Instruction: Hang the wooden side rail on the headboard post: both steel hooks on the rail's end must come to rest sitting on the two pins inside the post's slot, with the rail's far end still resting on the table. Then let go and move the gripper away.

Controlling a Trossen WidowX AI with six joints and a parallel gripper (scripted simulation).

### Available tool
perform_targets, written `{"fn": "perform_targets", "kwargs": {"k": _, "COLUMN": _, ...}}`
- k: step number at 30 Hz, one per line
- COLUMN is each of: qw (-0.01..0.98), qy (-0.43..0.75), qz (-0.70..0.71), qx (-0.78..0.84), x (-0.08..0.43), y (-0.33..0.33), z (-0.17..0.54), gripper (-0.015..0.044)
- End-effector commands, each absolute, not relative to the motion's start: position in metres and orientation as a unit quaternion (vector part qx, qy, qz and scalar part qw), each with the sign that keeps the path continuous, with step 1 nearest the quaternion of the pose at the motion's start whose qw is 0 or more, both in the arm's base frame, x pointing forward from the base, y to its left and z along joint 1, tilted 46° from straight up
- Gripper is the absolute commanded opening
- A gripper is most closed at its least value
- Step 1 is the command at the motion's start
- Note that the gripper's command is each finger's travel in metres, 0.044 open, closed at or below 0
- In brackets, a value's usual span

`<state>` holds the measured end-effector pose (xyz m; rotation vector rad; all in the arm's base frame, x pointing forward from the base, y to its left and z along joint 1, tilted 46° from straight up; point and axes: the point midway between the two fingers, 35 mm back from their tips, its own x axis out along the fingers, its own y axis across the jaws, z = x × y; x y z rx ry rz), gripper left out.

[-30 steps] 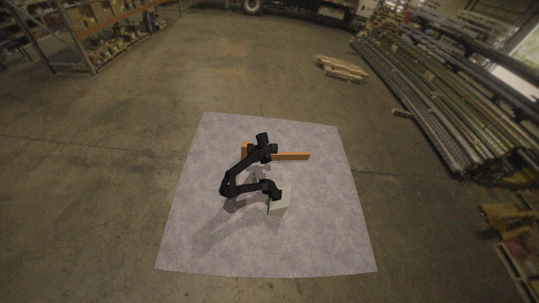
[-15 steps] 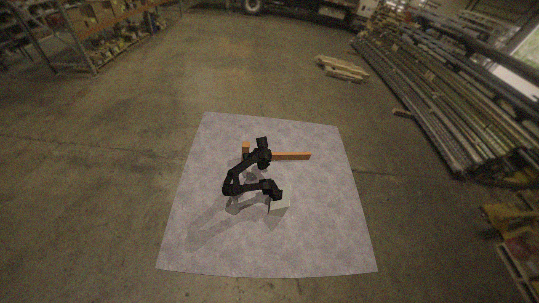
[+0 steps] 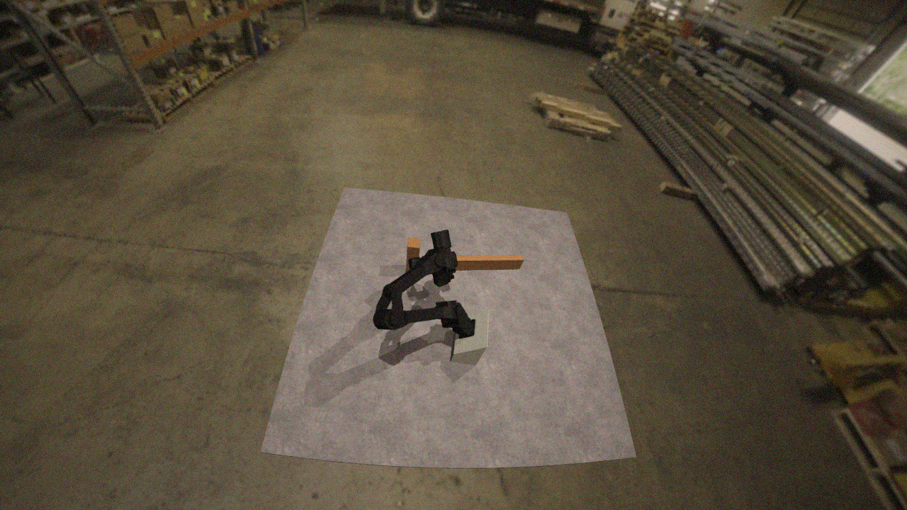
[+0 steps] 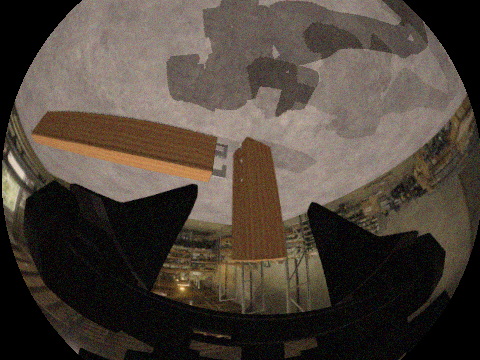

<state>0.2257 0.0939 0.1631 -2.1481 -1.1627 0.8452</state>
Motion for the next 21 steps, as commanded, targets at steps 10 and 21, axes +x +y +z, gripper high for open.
{"fn": "perform_targets", "kwargs": {"k": 10, "qw": 0.433, "qy": -0.313, "qz": 0.391, "qx": -0.750, "x": 0.249, "y": 0.068, "z": 0.161, "gripper": 0.0440}}
{"fn": "perform_targets", "kwargs": {"k": 21, "qw": 0.577, "qy": -0.198, "qz": 0.453, "qx": -0.651, "x": 0.260, "y": 0.054, "z": 0.155, "gripper": 0.0440}}
